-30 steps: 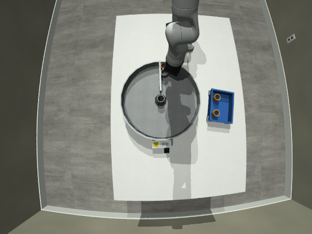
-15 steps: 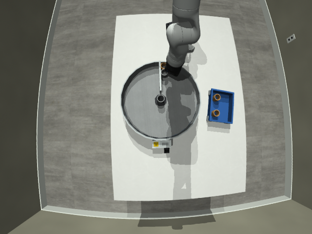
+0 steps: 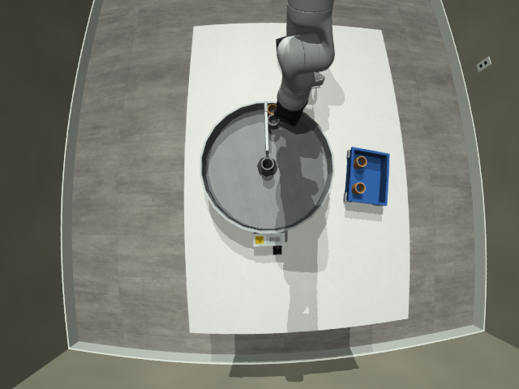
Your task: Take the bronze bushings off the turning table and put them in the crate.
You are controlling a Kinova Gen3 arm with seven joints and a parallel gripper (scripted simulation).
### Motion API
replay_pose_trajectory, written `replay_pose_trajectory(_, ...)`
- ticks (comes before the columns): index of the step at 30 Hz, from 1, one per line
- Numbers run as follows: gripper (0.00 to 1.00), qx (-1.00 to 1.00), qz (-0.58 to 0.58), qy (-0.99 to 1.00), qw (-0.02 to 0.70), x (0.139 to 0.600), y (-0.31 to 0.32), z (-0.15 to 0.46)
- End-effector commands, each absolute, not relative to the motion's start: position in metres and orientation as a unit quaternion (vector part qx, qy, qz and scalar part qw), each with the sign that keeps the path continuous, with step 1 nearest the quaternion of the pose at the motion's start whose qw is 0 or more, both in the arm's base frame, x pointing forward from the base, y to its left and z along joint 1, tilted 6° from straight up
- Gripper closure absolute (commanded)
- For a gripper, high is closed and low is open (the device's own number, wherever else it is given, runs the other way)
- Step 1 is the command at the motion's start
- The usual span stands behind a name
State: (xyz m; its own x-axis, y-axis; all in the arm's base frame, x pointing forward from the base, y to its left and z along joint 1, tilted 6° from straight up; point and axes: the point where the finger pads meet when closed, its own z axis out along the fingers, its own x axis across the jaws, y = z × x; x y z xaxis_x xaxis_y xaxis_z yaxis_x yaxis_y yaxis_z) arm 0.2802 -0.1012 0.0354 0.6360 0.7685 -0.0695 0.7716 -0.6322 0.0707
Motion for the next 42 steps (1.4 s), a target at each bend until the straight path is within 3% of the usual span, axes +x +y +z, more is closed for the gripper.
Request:
replay_pose_trajectory(1,1.0,0.903,-0.014,0.426,0.048,0.282,-0.102,0.037)
replay_pose_trajectory(42,1.0,0.903,-0.015,0.426,0.048,0.281,-0.1,0.052)
